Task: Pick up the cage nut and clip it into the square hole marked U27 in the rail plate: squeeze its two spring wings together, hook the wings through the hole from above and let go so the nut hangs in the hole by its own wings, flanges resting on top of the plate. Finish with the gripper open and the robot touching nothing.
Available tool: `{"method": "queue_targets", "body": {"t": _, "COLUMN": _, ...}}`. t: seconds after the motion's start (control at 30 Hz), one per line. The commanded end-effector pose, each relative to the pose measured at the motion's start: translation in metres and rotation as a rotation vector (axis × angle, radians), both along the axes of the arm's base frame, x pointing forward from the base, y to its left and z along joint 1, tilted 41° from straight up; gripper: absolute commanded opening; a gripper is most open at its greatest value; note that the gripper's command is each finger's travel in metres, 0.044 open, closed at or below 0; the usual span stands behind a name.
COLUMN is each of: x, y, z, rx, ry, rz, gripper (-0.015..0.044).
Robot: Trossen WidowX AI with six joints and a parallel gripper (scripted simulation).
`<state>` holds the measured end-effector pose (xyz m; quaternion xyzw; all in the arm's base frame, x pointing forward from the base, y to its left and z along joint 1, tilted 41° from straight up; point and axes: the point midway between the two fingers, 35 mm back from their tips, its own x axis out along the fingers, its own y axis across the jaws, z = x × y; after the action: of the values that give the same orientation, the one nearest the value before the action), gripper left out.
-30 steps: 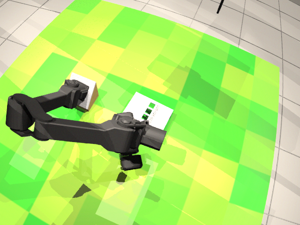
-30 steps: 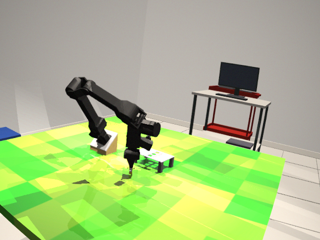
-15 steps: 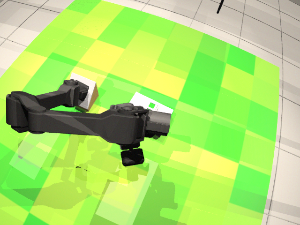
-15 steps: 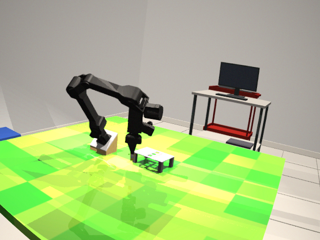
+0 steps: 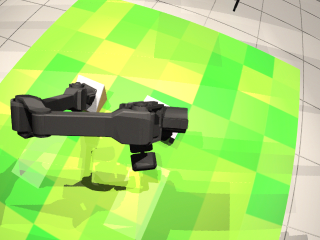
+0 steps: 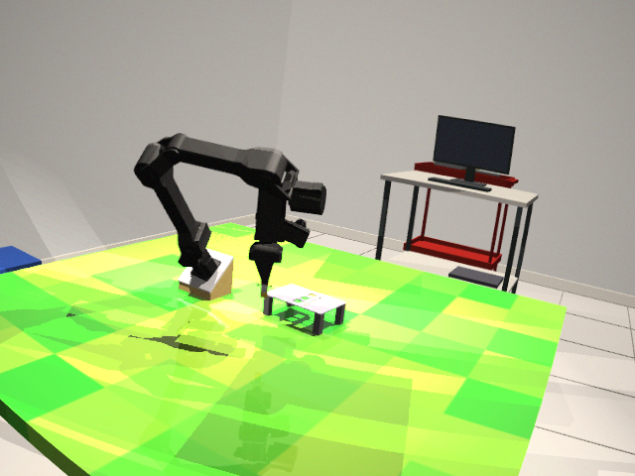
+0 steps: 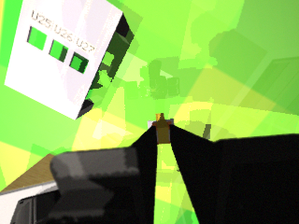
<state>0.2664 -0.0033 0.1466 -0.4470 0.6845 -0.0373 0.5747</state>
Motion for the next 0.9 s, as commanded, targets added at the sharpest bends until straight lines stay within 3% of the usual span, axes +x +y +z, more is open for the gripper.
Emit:
{"method": "queue_targets", "body": {"t": 0.0, "x": 0.003, "y": 0.012, "z": -0.008, "rx": 0.011, "ry": -0.043, "rz": -0.05, "gripper": 0.0032}}
{"method": "queue_targets", "body": {"t": 0.87, "x": 0.004, "y": 0.091, "z": -0.076, "rx": 0.046, "ry": -0.413, "rz": -0.48, "gripper": 0.0032}}
